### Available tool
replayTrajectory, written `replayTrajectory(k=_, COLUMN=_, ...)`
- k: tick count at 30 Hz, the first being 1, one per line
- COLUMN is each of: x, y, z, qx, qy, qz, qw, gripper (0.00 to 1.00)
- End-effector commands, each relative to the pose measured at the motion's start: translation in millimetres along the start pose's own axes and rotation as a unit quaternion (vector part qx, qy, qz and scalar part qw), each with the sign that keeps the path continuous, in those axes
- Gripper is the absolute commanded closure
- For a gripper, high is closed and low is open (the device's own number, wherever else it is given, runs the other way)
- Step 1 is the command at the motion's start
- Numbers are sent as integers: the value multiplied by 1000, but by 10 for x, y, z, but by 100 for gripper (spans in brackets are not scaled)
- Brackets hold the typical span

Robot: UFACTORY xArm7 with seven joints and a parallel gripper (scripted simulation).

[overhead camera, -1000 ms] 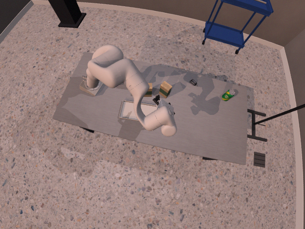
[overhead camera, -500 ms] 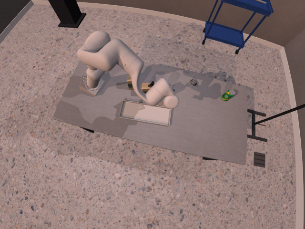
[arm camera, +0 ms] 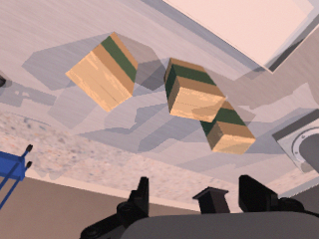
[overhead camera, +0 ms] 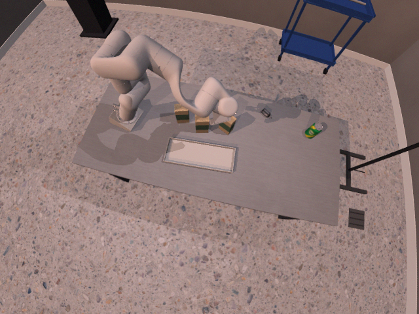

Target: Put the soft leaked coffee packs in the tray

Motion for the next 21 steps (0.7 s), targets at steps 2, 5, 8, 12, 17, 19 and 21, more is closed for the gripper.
replayTrajectory(k=2, x=-156, y=221, z=70, qx=66, qy=9, qz=30, qw=997, gripper=0)
replayTrajectory(k=5, x=-313, y=375, z=162, qx=126, qy=27, qz=54, qw=990, gripper=0)
replayTrajectory(k=8, x=-405, y=456, z=225, qx=162, qy=39, qz=68, qw=984, gripper=0)
replayTrajectory(k=12, x=-538, y=558, z=325, qx=215, qy=56, qz=90, qw=971, gripper=0)
replayTrajectory(k=17, x=-698, y=657, z=461, qx=280, qy=79, qz=117, qw=949, gripper=0)
replayTrajectory(k=19, x=-698, y=657, z=461, qx=280, qy=79, qz=117, qw=949, gripper=0)
replayTrajectory(k=21, x=-790, y=700, z=546, qx=319, qy=93, qz=134, qw=934, gripper=0)
Point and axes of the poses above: the point where the finger pads meet when closed, its own x axis back along the fingers, its own z axis across the jaws, y = z × x, the point moved 4 cm from there along x, back along the fingers, and after that the axes turned 5 degrees about x, right-handed, at the moved point
